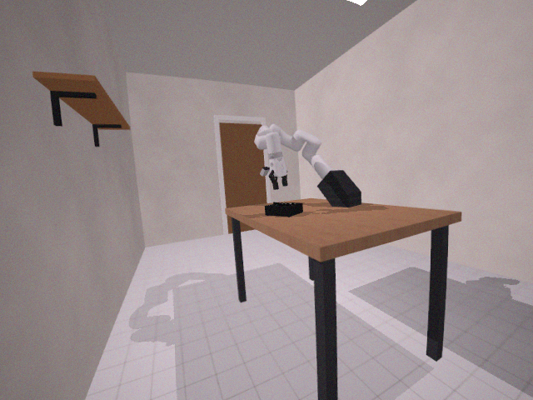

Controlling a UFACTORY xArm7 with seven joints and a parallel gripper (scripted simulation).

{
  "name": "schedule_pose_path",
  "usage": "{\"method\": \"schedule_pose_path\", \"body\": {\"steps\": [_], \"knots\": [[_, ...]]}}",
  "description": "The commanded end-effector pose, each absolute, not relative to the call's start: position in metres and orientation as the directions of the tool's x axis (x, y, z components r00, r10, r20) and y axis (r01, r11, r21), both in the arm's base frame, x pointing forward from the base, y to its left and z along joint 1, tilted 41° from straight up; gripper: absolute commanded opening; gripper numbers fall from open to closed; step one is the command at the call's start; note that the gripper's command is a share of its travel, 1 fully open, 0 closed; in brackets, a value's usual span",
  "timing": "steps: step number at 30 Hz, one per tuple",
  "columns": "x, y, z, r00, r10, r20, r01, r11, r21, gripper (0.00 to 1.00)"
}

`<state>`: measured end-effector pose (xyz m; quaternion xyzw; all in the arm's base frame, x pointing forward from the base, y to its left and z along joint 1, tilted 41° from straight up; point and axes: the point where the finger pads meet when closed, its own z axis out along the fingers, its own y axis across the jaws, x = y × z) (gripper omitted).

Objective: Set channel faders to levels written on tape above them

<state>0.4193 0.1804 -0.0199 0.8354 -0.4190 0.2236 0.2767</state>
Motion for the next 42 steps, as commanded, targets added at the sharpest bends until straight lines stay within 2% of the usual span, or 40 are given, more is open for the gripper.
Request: {"method": "schedule_pose_path", "body": {"steps": [1, 7, 9, 10, 12, 17, 23, 42], "knots": [[0.427, 0.179, -0.028, 0.301, -0.679, 0.670, -0.945, -0.305, 0.115, 1.00], [0.436, 0.174, -0.037, -0.048, -0.727, 0.685, -0.994, -0.030, -0.102, 1.00], [0.436, 0.174, -0.037, -0.048, -0.727, 0.685, -0.994, -0.030, -0.102, 1.00], [0.437, 0.173, -0.039, -0.217, -0.712, 0.668, -0.973, 0.102, -0.208, 1.00], [0.439, 0.172, -0.041, -0.297, -0.696, 0.654, -0.952, 0.163, -0.259, 1.00], [0.443, 0.170, -0.045, -0.558, -0.601, 0.572, -0.829, 0.361, -0.428, 1.00], [0.444, 0.169, -0.046, -0.811, -0.412, 0.415, -0.584, 0.543, -0.603, 1.00], [0.445, 0.169, -0.046, -0.821, -0.402, 0.406, -0.571, 0.549, -0.610, 1.00]]}}
